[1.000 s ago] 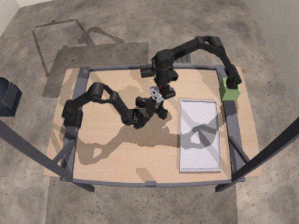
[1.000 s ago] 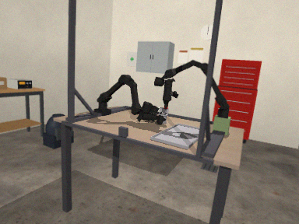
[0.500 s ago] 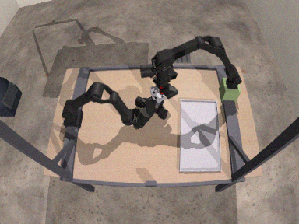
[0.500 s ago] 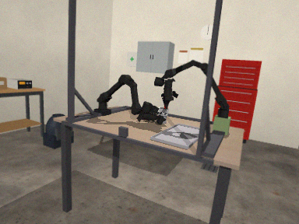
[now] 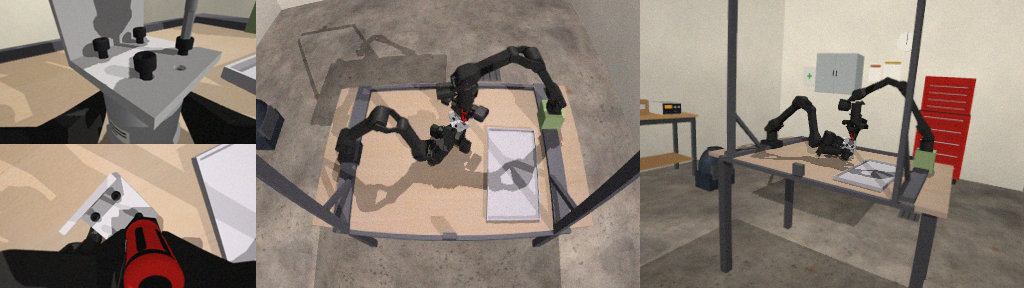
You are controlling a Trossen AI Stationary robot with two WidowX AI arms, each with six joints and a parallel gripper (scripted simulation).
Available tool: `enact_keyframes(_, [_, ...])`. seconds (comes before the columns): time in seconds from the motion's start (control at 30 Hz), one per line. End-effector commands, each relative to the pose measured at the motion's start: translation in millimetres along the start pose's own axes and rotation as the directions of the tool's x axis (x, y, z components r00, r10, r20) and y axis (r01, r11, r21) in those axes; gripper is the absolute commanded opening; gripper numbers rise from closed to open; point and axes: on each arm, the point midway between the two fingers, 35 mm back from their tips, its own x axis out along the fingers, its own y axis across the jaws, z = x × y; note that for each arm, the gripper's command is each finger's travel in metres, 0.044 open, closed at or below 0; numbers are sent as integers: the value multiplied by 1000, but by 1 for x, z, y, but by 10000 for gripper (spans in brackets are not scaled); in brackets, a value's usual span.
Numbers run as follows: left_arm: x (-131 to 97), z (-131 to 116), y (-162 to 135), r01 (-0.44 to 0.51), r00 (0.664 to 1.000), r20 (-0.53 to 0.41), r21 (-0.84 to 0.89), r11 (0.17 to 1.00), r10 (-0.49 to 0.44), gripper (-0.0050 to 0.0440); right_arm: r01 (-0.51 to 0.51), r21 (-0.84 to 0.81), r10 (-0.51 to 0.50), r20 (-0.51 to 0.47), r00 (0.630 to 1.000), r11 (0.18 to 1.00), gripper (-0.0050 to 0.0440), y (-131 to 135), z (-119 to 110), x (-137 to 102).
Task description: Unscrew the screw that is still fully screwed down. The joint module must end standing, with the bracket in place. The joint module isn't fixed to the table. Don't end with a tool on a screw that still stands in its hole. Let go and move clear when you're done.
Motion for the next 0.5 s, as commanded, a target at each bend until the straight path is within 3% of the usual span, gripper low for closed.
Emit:
enact_keyframes(0.0, [2,11,-3,2,1000,13,-25,1000,-1,245,-18,-156,16,-16,1000,988,130,2,-2,-7])
enact_keyframes(0.2, [2,11,-3,2,1000,13,-25,1000,-1,245,-20,-392,15,-16,1000,920,130,3,-2,-7])
enact_keyframes(0.37, [2,11,-3,2,1000,13,-25,1000,-1,245,-20,-392,15,-16,1000,920,130,3,-2,-7])
enact_keyframes(0.47, [2,11,-3,2,1000,13,-25,1000,-1,245,-22,-503,16,-16,1000,864,130,3,-3,-7])
